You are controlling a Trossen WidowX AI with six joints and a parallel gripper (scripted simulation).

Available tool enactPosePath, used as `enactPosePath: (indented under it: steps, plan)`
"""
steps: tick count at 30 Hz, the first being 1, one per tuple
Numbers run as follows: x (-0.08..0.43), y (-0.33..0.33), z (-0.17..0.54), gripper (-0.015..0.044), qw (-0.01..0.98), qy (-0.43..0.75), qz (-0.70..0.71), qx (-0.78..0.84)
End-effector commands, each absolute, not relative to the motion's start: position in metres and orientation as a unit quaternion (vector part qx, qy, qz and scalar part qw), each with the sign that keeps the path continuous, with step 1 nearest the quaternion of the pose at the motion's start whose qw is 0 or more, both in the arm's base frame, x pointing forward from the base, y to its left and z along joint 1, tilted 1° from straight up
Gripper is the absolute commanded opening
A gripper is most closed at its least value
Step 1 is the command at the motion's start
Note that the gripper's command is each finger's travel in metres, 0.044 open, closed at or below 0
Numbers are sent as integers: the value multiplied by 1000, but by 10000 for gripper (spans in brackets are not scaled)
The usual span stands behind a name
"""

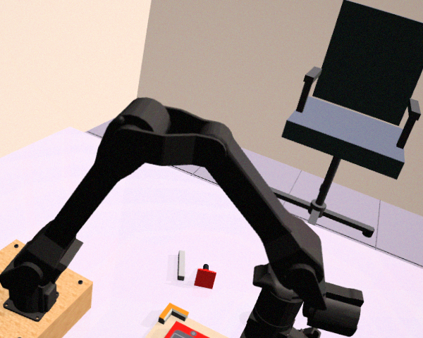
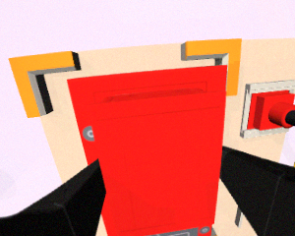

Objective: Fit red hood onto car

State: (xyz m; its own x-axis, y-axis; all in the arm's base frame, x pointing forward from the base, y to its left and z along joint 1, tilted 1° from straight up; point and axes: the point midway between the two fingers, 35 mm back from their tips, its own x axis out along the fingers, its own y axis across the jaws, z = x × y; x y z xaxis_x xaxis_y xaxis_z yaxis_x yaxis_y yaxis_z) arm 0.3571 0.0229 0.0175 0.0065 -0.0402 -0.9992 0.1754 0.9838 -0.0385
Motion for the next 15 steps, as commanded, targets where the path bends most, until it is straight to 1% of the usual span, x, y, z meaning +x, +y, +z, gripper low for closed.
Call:
enactPosePath:
  steps: [1, 6, 15]
  plan:
    - [356, 23, 15, 0, 705, 704, -76, 50]
    - [357, 23, 18, 0, 708, 701, -76, 48]
    - [357, 23, 17, 236, 708, 701, -76, 48]
